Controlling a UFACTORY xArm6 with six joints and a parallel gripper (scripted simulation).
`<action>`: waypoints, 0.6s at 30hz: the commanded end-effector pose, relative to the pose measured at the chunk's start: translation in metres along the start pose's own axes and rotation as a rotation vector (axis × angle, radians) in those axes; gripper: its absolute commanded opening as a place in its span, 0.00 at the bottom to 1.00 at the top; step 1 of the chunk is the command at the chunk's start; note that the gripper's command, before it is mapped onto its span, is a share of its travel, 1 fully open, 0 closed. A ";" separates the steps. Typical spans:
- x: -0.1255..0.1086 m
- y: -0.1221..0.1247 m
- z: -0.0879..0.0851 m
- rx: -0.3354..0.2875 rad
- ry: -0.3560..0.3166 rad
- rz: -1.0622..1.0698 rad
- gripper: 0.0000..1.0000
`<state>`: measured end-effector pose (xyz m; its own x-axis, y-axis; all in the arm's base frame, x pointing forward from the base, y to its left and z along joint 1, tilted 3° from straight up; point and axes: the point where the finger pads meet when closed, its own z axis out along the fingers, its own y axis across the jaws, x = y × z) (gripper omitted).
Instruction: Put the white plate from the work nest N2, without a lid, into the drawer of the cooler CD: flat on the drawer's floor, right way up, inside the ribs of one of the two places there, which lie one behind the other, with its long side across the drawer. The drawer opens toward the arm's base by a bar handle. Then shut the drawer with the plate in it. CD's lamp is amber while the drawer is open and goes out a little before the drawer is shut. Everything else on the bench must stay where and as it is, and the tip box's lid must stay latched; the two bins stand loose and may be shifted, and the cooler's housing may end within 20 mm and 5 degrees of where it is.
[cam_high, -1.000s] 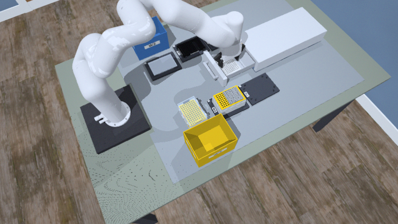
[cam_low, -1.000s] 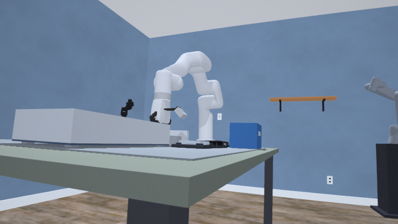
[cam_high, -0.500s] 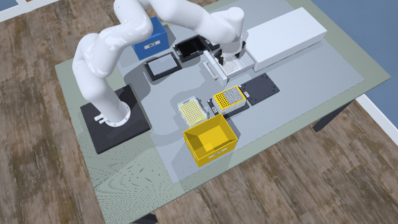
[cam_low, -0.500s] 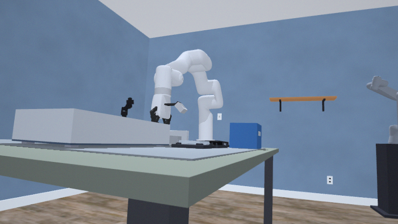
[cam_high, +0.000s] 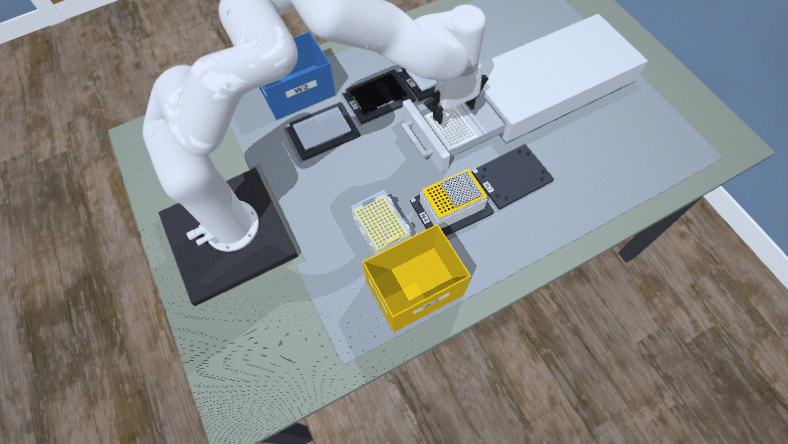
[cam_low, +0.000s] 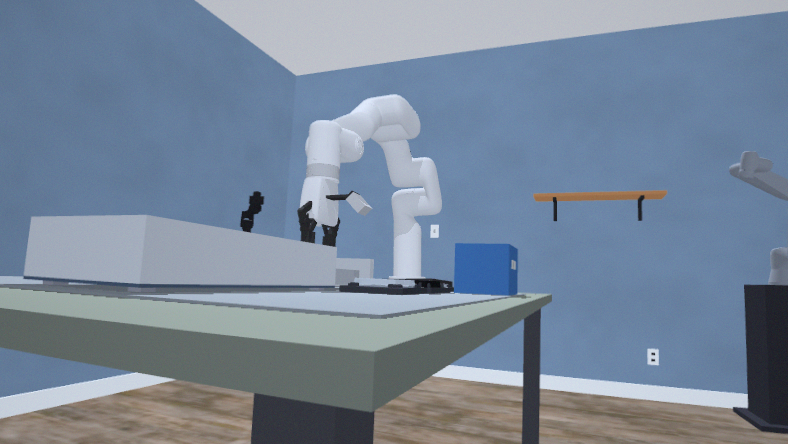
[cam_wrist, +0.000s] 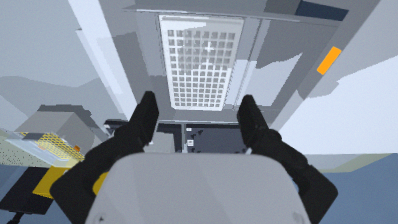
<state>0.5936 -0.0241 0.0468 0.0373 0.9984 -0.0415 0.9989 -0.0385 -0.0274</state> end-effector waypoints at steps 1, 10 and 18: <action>0.000 0.002 -0.008 -0.005 0.000 0.000 1.00; 0.000 0.001 -0.020 -0.005 0.000 0.000 1.00; 0.000 0.001 -0.033 -0.005 0.000 0.000 1.00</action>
<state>0.5943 -0.0230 0.0734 0.0373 0.9984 -0.0415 0.9989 -0.0385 -0.0275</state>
